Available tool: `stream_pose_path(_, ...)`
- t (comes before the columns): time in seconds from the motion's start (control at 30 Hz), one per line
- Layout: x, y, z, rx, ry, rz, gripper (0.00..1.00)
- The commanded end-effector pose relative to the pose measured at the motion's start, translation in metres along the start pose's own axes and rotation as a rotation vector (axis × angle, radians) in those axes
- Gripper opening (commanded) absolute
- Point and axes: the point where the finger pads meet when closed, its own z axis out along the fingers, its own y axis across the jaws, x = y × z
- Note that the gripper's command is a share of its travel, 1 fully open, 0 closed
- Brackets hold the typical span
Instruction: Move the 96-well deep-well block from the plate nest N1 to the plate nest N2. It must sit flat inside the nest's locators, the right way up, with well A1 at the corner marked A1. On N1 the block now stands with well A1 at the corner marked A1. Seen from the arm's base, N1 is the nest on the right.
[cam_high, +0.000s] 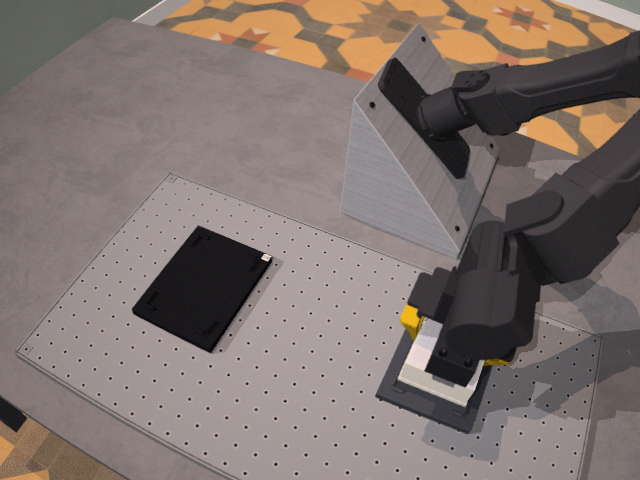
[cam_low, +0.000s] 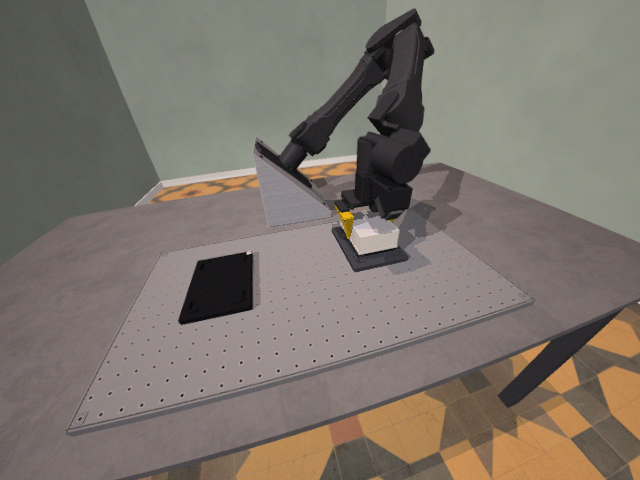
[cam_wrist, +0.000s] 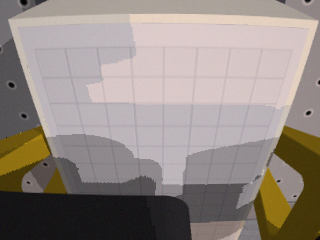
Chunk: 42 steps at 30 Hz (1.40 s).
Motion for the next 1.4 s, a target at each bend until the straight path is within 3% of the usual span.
stream_pose_path(0.0, -0.0092, 0.0006, -0.0011, -0.003, -0.035, -0.002, 0.0)
stream_pose_path(1.37, -0.0057, 0.0013, 0.0044, -0.003, -0.035, -0.002, 0.0)
